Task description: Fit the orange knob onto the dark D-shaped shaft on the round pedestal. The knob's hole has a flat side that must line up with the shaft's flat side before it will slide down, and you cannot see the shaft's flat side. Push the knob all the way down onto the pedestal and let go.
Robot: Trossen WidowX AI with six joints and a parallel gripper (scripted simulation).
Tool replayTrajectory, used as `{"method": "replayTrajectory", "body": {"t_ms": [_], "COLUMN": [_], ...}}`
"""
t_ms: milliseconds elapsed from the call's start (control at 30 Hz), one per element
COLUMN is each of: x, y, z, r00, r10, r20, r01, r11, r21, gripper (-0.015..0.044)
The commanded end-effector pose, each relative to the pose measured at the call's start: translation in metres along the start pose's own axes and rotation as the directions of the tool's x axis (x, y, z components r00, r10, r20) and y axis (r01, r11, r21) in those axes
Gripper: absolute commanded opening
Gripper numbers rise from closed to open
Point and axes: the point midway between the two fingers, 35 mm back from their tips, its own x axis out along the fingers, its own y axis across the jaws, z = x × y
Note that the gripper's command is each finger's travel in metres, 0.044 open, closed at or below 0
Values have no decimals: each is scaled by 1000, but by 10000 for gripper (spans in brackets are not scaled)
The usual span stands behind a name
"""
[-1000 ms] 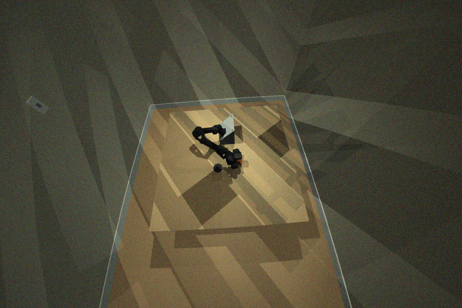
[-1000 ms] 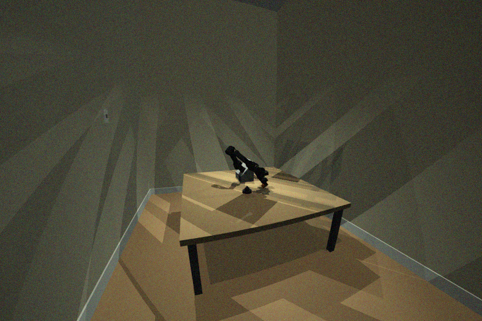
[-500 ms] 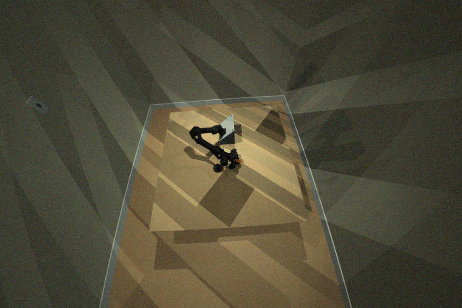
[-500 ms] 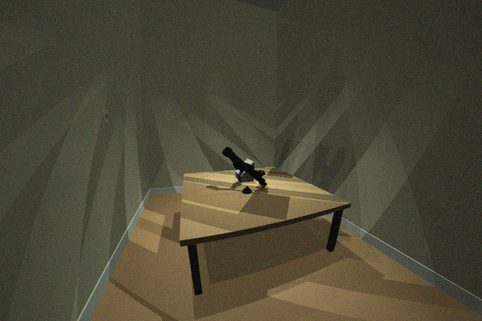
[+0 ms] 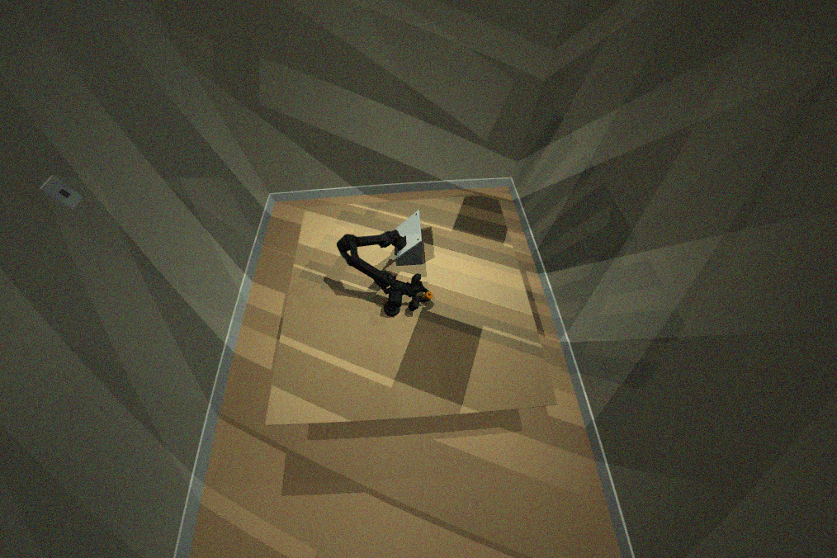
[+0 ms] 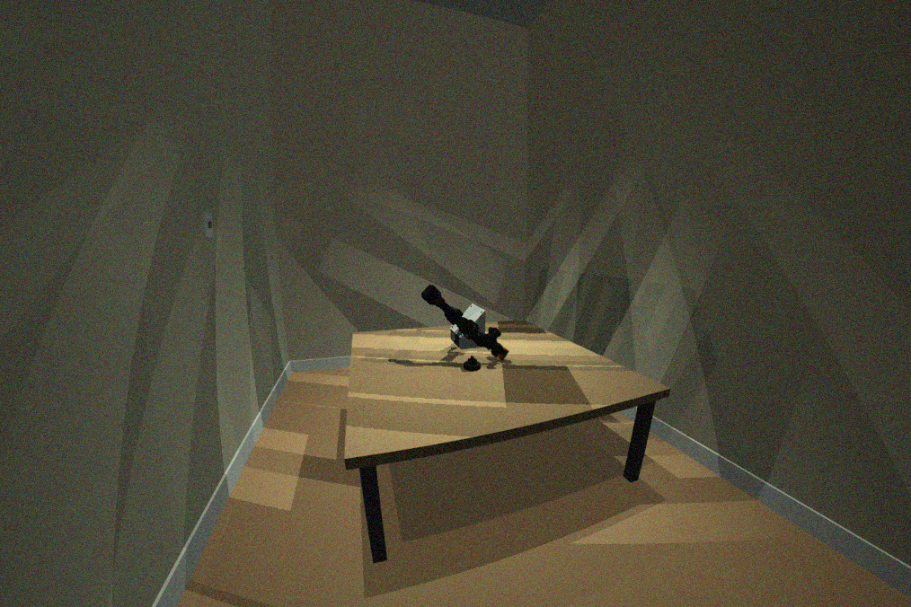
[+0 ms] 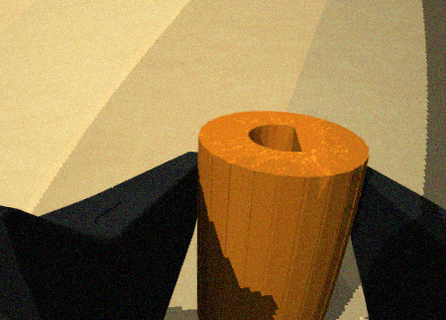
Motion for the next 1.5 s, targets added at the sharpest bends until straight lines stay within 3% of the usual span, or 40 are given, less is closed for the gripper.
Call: {"method": "replayTrajectory", "body": {"t_ms": [0,167,333,433,467,1233,1467], "x": [-4,-7,-8,-6,-6,-6,-6], "y": [0,1,0,0,0,0,0], "z": [-4,-8,-6,-6,-6,-6,-6], "r00": [998,989,997,995,995,995,995], "r10": [-2,-1,-2,0,0,0,0], "r20": [66,145,83,102,102,102,102], "r01": [2,1,2,0,0,0,0], "r11": [1000,1000,1000,1000,1000,1000,1000], "r21": [-1,-1,-1,0,0,0,0], "gripper": [179,179,179,258,260,260,440]}}
